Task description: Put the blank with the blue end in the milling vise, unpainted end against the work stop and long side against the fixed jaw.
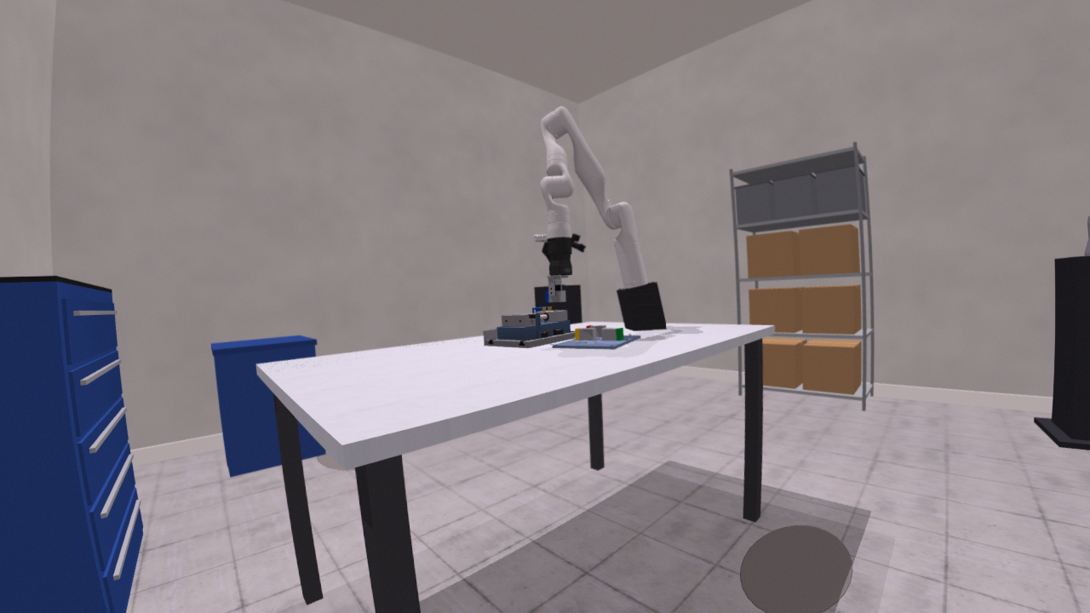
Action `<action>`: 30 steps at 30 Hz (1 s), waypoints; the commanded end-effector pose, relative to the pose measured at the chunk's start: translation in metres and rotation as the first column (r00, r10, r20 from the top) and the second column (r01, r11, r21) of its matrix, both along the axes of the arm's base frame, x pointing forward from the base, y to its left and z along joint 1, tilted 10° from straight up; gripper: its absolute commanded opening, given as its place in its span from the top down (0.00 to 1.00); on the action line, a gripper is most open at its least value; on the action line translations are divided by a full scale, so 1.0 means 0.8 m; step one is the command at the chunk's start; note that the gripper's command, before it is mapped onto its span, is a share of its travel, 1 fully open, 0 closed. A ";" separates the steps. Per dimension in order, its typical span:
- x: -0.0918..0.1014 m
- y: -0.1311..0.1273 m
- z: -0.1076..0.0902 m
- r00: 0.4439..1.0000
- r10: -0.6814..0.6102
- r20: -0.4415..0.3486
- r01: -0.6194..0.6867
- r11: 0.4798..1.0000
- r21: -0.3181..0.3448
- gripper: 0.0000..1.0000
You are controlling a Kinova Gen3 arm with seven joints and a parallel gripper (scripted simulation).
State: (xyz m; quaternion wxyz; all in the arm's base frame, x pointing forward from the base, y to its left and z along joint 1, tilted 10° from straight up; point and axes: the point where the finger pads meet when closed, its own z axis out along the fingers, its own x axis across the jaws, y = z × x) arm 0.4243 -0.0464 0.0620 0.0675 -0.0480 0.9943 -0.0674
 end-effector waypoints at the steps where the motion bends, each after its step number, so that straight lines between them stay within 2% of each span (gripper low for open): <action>1: 0.009 -0.015 0.001 1.000 -0.014 -0.006 0.014 1.000 0.004 1.00; 4: 0.010 -0.012 0.003 1.000 -0.005 0.002 0.005 1.000 0.000 1.00; 18: 0.044 -0.058 0.011 1.000 -0.014 -0.005 0.014 1.000 0.004 1.00; 21: 0.046 -0.056 0.014 1.000 -0.006 0.002 0.006 1.000 -0.001 1.00; 30: 0.071 -0.092 0.018 1.000 -0.012 -0.003 0.012 1.000 0.002 1.00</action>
